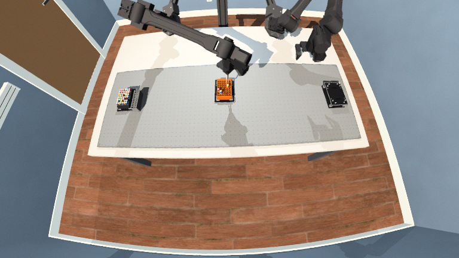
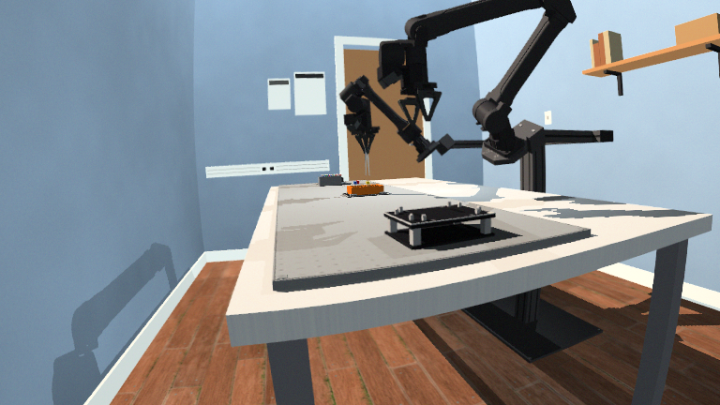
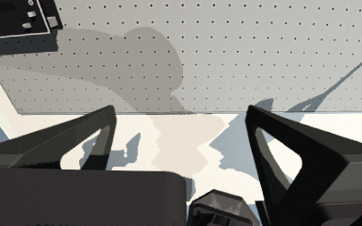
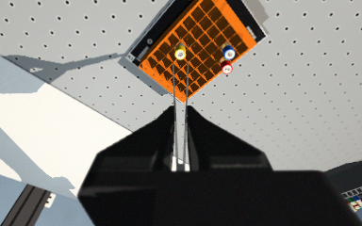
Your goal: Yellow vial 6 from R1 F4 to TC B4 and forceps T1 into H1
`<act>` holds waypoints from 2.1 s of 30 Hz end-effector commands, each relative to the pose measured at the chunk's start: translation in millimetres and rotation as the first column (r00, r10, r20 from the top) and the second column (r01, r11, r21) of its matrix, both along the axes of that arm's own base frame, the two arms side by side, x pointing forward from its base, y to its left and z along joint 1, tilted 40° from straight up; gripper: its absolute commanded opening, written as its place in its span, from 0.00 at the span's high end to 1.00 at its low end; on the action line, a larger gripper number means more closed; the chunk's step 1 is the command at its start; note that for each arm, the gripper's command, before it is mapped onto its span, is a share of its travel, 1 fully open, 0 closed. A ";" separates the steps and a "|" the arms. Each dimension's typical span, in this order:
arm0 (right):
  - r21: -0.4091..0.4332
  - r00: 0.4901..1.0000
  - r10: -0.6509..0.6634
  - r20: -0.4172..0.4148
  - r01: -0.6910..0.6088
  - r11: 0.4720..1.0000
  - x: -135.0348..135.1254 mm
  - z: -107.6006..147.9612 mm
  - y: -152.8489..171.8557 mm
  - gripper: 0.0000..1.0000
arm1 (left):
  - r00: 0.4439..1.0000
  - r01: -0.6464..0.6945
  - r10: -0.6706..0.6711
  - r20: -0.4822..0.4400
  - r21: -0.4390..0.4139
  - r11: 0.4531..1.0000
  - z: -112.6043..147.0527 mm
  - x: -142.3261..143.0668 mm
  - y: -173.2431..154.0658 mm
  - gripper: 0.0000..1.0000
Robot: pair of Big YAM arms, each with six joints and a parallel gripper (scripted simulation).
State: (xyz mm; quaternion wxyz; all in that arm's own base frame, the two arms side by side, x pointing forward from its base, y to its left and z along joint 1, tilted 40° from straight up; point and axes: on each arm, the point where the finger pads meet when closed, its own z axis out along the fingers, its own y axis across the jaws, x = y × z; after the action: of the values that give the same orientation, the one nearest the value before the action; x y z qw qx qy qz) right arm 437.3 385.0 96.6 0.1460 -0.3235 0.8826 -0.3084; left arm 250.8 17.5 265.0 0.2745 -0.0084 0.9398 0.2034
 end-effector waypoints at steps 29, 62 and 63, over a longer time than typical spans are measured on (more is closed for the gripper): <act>0.053 0.999 0.033 0.038 -0.035 0.998 -5.7 31.4 29.5 0.93 | 1.000 -0.005 0.006 0.030 -0.011 1.000 12.5 3.9 -3.0 0.00; 0.046 0.999 0.029 0.033 -0.030 0.998 -10.8 21.7 23.9 0.93 | 1.000 -0.005 0.006 0.030 -0.011 1.000 12.5 3.9 -3.0 0.00; 0.045 0.999 0.029 0.033 -0.030 0.999 -10.9 21.4 23.7 0.93 | 1.000 -0.005 0.006 0.030 -0.011 1.000 12.5 3.9 -3.0 0.00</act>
State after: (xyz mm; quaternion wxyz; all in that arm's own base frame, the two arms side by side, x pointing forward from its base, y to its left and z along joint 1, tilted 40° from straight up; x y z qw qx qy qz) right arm 437.7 385.6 99.4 0.1480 -0.3226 0.8831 -0.3070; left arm 250.8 17.5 265.0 0.2745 -0.0084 0.9398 0.2034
